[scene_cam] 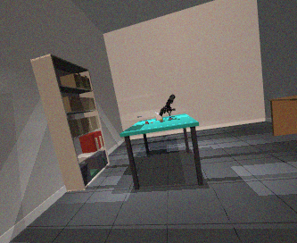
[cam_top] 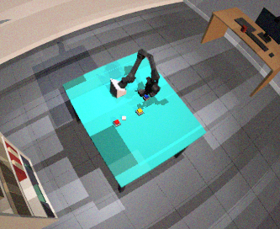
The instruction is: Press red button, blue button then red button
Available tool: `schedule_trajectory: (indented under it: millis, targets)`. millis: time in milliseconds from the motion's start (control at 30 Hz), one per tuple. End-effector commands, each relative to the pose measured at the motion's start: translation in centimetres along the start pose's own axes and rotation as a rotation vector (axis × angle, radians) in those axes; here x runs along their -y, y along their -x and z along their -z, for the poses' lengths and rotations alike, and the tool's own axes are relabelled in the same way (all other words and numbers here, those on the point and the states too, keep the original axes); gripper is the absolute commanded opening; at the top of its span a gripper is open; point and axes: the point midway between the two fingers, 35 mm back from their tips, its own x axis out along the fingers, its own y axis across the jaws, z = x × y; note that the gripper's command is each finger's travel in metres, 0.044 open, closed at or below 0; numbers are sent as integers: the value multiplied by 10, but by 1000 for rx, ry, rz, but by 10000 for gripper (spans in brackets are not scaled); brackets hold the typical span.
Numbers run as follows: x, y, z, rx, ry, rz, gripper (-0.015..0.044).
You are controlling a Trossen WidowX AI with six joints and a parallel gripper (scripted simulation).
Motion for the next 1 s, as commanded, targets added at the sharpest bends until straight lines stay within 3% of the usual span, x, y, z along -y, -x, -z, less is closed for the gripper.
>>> schedule_trajectory:
  millis: [0,233,467,700,967]
  targets:
    - [-2,9,0,0,5,-5,20]
    - [-1,68,0,-2,4,-1,20]
    - [4,72,-7,0,3,2,20]
    - [74,90,-68,7,-1,33,20]
    - [187,99,-107,6,-2,45,20]
